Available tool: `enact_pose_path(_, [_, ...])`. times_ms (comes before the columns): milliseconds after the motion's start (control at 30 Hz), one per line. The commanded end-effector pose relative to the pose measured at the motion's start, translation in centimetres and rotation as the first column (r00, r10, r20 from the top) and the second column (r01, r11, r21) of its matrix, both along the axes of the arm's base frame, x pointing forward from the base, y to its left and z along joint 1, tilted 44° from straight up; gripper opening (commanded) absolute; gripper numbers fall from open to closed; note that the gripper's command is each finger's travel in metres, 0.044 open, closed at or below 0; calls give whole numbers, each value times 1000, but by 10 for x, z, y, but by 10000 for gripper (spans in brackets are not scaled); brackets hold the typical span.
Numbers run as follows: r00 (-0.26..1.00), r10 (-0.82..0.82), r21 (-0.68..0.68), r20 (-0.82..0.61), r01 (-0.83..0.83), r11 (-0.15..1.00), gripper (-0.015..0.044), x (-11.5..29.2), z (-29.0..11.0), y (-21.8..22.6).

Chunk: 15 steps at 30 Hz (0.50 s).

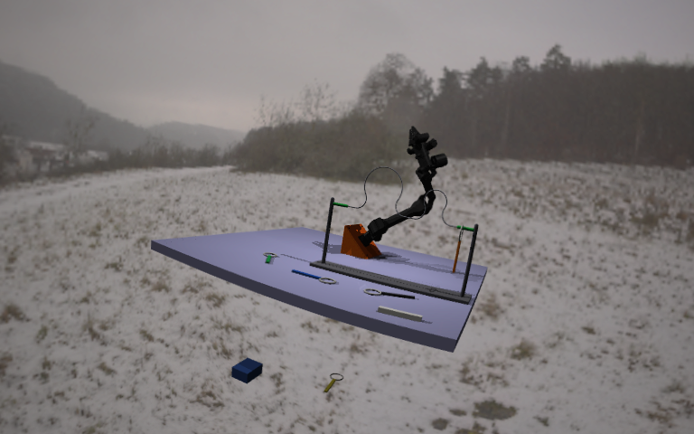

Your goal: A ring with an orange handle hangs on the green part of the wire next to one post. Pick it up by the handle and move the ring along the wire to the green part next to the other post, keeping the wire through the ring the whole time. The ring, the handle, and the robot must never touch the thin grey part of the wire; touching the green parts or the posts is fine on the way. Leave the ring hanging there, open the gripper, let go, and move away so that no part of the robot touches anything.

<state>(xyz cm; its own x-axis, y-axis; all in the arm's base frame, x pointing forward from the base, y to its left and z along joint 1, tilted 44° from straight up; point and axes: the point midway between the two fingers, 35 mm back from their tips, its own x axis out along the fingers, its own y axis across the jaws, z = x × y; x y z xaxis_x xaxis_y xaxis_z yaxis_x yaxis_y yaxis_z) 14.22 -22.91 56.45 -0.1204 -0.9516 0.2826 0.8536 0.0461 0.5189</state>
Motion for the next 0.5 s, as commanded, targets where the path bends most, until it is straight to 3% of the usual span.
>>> enact_pose_path(0, [987,155,2,32,-155,988,160,44,-4,14])
enact_pose_path(467, [788,598,18,148,-607,795,160,162,-22,112])
